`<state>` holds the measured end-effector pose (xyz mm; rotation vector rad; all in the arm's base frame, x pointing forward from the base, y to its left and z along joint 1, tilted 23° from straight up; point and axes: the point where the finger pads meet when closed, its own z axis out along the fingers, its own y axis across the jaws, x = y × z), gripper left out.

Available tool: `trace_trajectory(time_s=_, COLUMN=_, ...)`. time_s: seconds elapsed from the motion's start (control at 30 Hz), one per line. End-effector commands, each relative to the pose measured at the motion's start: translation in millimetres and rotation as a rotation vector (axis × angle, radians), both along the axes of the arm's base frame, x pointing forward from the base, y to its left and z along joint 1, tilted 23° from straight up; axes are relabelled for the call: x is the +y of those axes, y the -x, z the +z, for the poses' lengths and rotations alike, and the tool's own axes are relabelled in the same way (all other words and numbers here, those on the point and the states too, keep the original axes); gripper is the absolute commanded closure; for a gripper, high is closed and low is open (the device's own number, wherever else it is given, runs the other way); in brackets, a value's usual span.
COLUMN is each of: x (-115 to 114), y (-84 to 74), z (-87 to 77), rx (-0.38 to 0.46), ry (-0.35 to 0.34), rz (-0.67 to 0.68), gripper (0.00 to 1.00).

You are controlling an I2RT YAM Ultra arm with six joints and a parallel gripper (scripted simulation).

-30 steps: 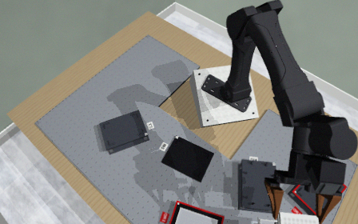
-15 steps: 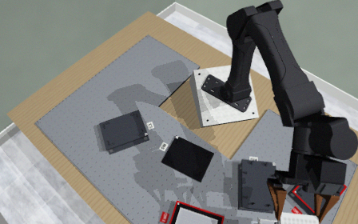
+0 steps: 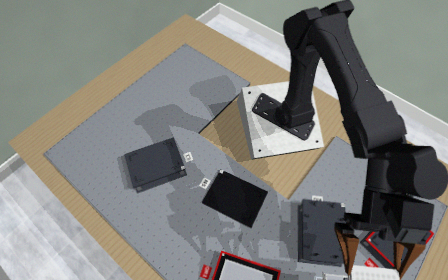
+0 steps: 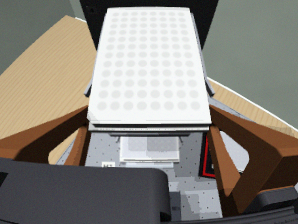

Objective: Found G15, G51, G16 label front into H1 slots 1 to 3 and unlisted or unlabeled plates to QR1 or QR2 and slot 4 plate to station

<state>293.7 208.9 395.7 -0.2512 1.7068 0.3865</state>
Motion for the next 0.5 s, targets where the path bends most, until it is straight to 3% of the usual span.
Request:
trace_trajectory(time_s=0.0, x=-2, y=1.6, z=5.6, rx=-0.011, ry=-0.011, rz=-0.002, gripper=0.14)
trace_trajectory(time_s=0.47, x=-8, y=17.9, z=-1.4, rx=-0.010, ry=-0.011, rz=-0.002, gripper=0.14)
